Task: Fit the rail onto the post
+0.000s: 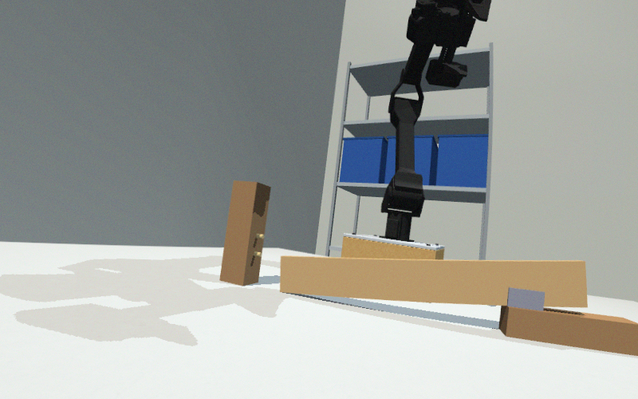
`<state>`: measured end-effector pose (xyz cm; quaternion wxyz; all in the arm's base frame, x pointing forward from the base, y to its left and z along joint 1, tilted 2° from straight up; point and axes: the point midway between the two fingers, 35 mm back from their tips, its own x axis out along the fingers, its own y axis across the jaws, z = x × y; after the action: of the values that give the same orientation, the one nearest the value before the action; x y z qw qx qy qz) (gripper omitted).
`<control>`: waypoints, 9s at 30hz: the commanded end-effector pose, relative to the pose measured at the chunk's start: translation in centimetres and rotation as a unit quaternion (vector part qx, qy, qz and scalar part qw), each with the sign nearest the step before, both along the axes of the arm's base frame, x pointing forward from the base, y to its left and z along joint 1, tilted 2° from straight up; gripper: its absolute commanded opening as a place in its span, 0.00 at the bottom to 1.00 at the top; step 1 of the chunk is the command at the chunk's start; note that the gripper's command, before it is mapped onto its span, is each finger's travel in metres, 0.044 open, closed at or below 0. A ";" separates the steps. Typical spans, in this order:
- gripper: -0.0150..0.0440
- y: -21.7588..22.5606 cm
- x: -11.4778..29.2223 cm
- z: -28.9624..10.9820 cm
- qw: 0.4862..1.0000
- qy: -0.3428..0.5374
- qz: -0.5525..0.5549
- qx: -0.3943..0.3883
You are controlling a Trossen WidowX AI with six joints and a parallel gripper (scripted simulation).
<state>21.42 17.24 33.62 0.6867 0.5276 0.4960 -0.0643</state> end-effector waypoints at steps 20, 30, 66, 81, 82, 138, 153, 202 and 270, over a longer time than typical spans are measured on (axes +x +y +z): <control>1.00 -5.9 8.1 -14.4 0.776 -0.115 0.490 -0.380; 1.00 -9.3 8.7 -20.1 0.596 -0.130 0.671 -0.421; 1.00 -15.7 5.6 -31.4 0.155 -0.203 0.914 -0.316; 1.00 -15.6 5.8 -33.9 0.155 -0.202 0.915 -0.315; 1.00 -15.6 5.8 -34.1 0.155 -0.202 0.915 -0.314; 0.25 -15.5 5.7 -38.1 0.155 -0.203 0.914 -0.315; 0.25 -15.5 5.7 -37.5 0.155 -0.203 0.914 -0.315; 0.25 -15.4 6.1 -35.0 0.155 -0.203 0.914 -0.316; 0.25 -15.5 5.7 -34.8 0.155 -0.203 0.914 -0.316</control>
<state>27.16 1.67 -1.30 0.4317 -0.5761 0.3997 0.5675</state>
